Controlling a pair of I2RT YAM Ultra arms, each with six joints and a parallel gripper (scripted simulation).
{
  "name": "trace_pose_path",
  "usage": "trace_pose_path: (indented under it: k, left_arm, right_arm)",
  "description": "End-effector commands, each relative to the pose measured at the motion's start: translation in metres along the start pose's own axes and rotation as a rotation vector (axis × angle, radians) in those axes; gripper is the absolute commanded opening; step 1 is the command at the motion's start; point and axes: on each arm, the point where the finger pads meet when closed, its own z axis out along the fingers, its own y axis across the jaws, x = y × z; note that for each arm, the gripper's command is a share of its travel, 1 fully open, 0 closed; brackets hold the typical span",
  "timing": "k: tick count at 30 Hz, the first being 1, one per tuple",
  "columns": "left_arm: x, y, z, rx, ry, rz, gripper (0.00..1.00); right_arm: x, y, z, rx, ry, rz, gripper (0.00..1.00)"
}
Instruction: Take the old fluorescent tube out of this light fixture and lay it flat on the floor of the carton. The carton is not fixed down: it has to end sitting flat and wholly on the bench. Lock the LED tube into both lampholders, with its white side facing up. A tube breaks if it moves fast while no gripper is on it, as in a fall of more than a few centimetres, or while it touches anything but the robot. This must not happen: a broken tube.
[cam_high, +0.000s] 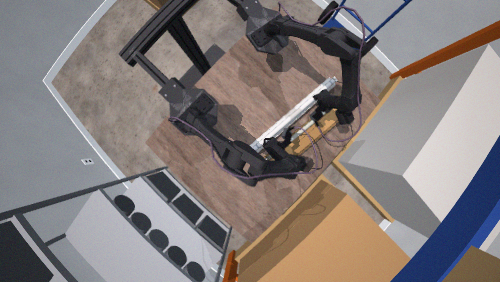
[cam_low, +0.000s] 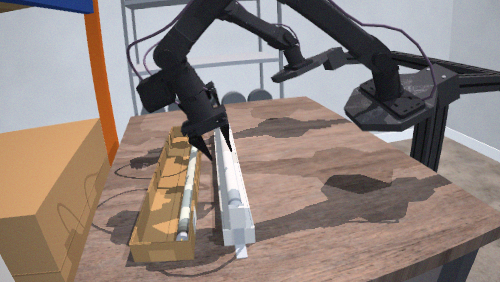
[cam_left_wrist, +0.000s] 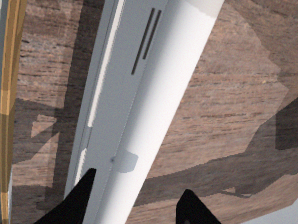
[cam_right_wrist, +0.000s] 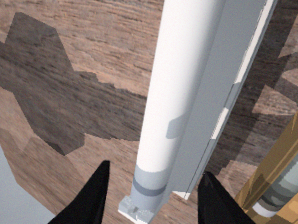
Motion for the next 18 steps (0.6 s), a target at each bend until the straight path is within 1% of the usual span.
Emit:
trace_pose_path:
  k: [1, 4, 6, 7, 8, 9, 10, 11, 13, 14, 15, 18]
  left_arm:
    - [-0.004, -0.008, 0.003, 0.031, 0.003, 0.023, 0.49]
    - [-0.004, -0.008, 0.005, 0.032, 0.005, 0.022, 0.49]
    - [-0.003, -0.008, 0.006, 0.032, 0.005, 0.022, 0.49]
    - [0.003, 0.000, 0.019, 0.008, 0.001, 0.000, 0.49]
    - [0.003, 0.002, 0.019, -0.002, 0.001, 0.000, 0.49]
    - [0.002, 0.002, 0.023, 0.001, 0.001, 0.001, 0.49]
    - [0.001, 0.002, 0.022, -0.007, 0.000, 0.003, 0.49]
    - [-0.006, -0.004, 0.019, 0.014, 0.002, 0.023, 0.49]
    - [-0.006, -0.004, 0.019, 0.014, 0.002, 0.023, 0.49]
    - [-0.001, 0.003, 0.023, -0.012, -0.003, 0.008, 0.49]
    - [0.002, 0.004, 0.029, -0.012, -0.007, -0.002, 0.49]
    - [-0.003, 0.002, 0.039, -0.008, -0.009, 0.008, 0.49]
  right_arm:
    - [0.003, -0.010, -0.027, 0.056, -0.034, 0.015, 0.49]
    - [-0.007, -0.005, -0.027, 0.055, -0.038, -0.017, 0.49]
    - [-0.009, -0.005, -0.028, 0.059, -0.039, -0.021, 0.49]
    - [-0.008, -0.004, -0.010, 0.055, -0.038, -0.020, 0.49]
    - [-0.009, -0.005, -0.008, 0.058, -0.039, -0.021, 0.49]
    - [-0.007, -0.003, 0.010, 0.023, -0.022, -0.019, 0.49]
    - [-0.006, -0.005, 0.008, 0.040, -0.032, -0.013, 0.49]
    - [-0.002, 0.002, 0.008, 0.009, -0.016, -0.013, 0.49]
    - [-0.002, 0.002, 0.008, 0.009, -0.016, -0.013, 0.49]
    - [-0.003, -0.008, 0.013, 0.036, -0.032, -0.006, 0.49]
    - [0.002, -0.008, 0.023, 0.018, -0.026, 0.007, 0.49]
    - [-0.008, -0.002, 0.029, 0.023, -0.024, -0.023, 0.49]
